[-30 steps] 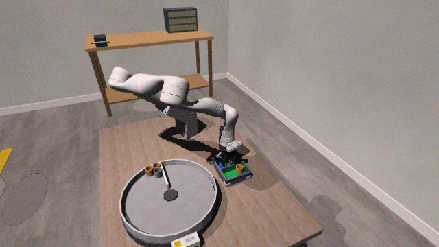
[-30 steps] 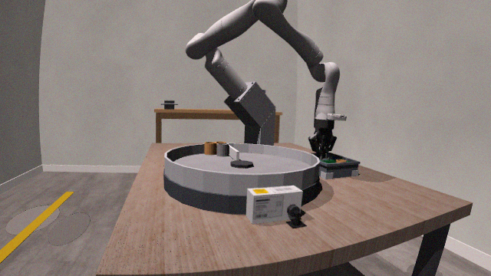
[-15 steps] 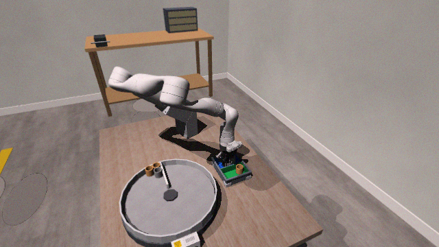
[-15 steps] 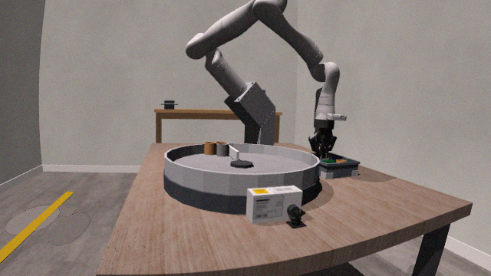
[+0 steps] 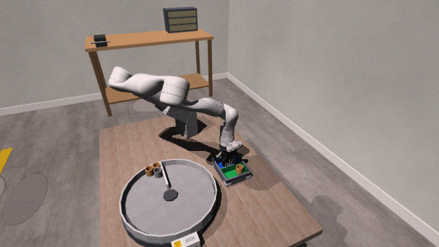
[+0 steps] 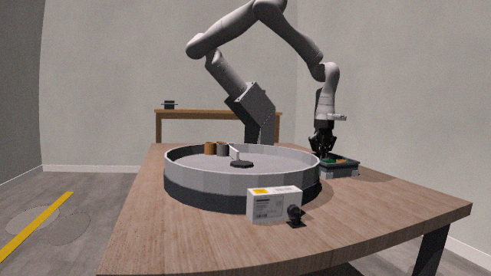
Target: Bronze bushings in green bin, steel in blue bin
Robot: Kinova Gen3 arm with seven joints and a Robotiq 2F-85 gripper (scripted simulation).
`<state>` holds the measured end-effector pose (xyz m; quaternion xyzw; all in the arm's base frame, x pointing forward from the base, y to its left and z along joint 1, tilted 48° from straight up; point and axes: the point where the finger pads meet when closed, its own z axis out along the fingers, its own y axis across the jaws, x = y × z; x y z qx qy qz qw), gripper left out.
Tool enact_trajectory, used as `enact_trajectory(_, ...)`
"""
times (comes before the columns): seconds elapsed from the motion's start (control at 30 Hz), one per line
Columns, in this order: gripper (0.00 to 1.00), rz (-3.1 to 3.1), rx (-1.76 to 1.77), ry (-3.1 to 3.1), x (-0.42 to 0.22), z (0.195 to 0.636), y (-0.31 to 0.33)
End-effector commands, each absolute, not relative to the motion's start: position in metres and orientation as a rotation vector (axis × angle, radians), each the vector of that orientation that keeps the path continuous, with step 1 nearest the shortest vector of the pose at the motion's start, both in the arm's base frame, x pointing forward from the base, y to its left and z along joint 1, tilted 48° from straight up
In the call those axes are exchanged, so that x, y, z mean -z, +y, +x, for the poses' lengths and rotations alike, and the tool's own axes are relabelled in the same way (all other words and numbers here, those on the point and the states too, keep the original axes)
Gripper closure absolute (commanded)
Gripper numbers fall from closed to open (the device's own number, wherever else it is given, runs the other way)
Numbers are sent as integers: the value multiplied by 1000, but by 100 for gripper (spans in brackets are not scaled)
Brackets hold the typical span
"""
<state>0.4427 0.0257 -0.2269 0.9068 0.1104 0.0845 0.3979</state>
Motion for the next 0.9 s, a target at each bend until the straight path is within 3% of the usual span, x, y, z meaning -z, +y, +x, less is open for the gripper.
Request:
enact_trajectory(0.0,81,2297,-216,281,227,443,27)
enact_trajectory(0.87,81,2297,-216,281,224,442,31)
